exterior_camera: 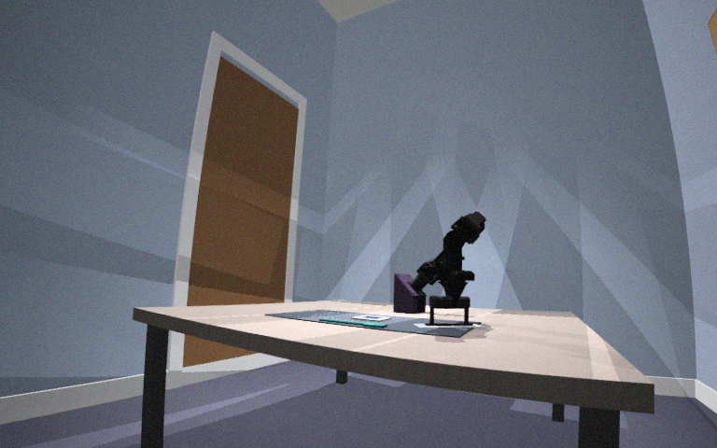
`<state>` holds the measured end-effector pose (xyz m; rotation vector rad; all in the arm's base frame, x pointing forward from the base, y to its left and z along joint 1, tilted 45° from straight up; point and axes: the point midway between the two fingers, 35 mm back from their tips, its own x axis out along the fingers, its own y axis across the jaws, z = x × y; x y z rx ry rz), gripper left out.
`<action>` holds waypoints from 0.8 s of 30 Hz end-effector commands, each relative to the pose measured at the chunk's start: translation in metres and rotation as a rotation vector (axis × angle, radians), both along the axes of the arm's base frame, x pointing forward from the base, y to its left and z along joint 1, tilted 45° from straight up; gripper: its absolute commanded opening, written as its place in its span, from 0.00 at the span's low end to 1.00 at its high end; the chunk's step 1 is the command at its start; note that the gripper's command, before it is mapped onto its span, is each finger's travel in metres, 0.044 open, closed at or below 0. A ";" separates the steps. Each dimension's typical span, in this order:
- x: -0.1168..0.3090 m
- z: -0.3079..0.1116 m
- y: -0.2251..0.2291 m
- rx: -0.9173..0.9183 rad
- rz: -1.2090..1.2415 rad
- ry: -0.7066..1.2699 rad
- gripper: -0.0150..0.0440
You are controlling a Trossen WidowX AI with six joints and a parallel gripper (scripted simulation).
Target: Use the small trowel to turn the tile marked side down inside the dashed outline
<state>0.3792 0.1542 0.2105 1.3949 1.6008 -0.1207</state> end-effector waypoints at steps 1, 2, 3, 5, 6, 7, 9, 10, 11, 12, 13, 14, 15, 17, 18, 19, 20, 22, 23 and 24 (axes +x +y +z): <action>0.000 0.000 0.000 0.015 -0.083 0.083 0.47; 0.000 0.000 0.000 0.019 -0.103 0.104 0.47; 0.000 0.000 0.000 0.023 -0.124 0.125 0.47; 0.000 0.000 0.000 0.030 -0.161 0.162 0.47; 0.000 0.000 0.000 0.032 -0.171 0.172 0.47; 0.000 0.000 0.000 0.032 -0.174 0.176 0.47; 0.000 0.000 0.000 0.032 -0.174 0.176 0.47; 0.000 0.000 0.000 0.032 -0.174 0.176 0.47; 0.000 0.000 0.000 0.032 -0.174 0.176 0.47; 0.000 0.000 0.000 0.032 -0.174 0.176 0.52; 0.000 0.000 0.000 0.032 -0.174 0.176 0.56; 0.000 0.000 0.000 0.032 -0.174 0.176 0.61; 0.000 0.000 0.000 0.032 -0.174 0.176 0.65; 0.000 0.000 0.000 0.032 -0.174 0.176 0.71; 0.000 0.000 0.000 0.032 -0.174 0.176 0.71; 0.000 0.000 0.000 0.032 -0.174 0.176 0.71; 0.000 0.000 0.000 0.032 -0.174 0.176 0.71; 0.000 0.000 0.000 0.032 -0.174 0.176 0.71; 0.000 0.000 0.000 0.032 -0.174 0.176 0.71; 0.000 0.000 0.000 0.032 -0.174 0.176 0.71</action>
